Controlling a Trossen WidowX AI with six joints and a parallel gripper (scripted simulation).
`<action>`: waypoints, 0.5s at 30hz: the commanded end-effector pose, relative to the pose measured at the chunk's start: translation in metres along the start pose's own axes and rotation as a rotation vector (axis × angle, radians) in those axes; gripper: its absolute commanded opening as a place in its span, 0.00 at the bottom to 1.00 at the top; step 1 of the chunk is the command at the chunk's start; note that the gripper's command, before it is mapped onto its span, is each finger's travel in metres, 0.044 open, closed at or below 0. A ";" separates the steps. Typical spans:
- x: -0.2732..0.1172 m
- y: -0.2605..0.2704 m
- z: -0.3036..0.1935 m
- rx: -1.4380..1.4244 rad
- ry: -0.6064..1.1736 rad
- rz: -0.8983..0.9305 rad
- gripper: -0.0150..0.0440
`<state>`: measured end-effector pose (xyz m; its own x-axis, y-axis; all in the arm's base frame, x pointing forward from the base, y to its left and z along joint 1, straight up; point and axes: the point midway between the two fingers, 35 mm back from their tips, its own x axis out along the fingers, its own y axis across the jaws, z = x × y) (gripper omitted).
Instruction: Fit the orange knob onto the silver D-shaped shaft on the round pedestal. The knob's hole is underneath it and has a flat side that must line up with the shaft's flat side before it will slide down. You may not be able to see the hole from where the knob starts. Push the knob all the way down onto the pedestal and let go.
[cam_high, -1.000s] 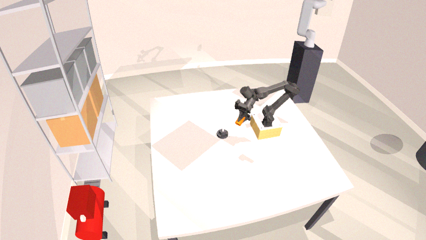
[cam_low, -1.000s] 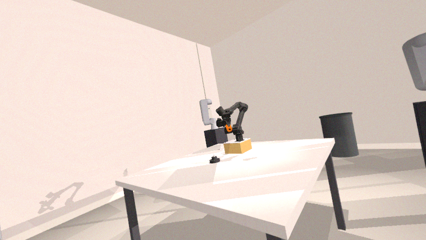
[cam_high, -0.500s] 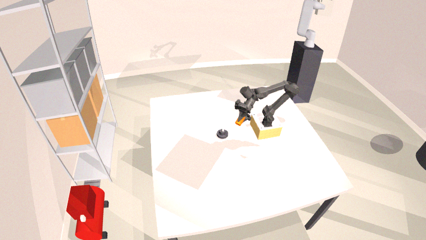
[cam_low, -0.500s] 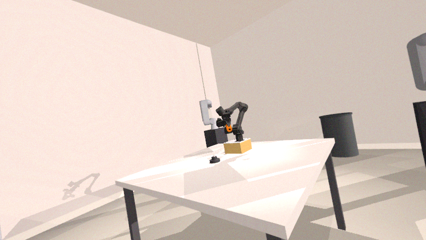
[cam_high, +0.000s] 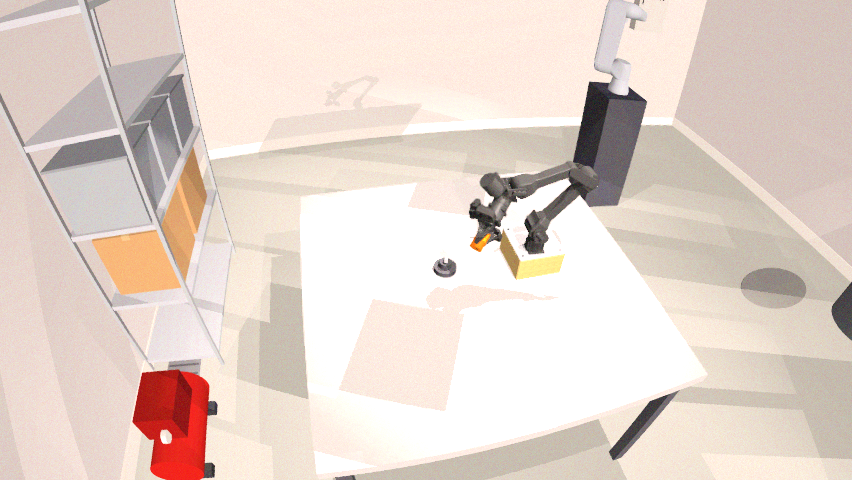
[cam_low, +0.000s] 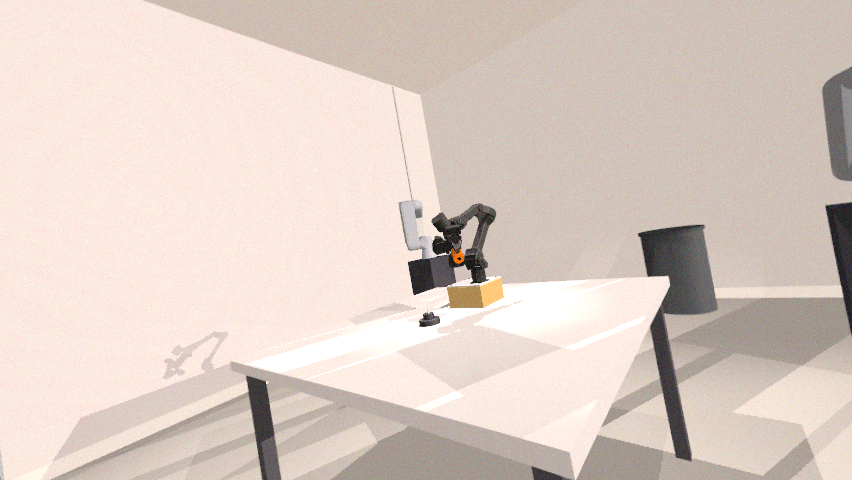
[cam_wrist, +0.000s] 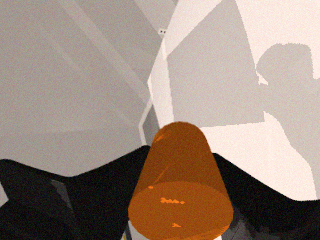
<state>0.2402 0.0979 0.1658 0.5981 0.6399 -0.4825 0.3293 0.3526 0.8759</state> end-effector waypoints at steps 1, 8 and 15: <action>0.001 0.000 0.000 -0.006 -0.002 0.005 0.25; 0.009 -0.006 0.001 -0.004 -0.002 -0.103 0.25; 0.020 -0.016 0.001 -0.002 -0.002 -0.285 0.25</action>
<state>0.2450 0.1032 0.1422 0.5012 0.5415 -0.6750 0.4701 0.4845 0.7378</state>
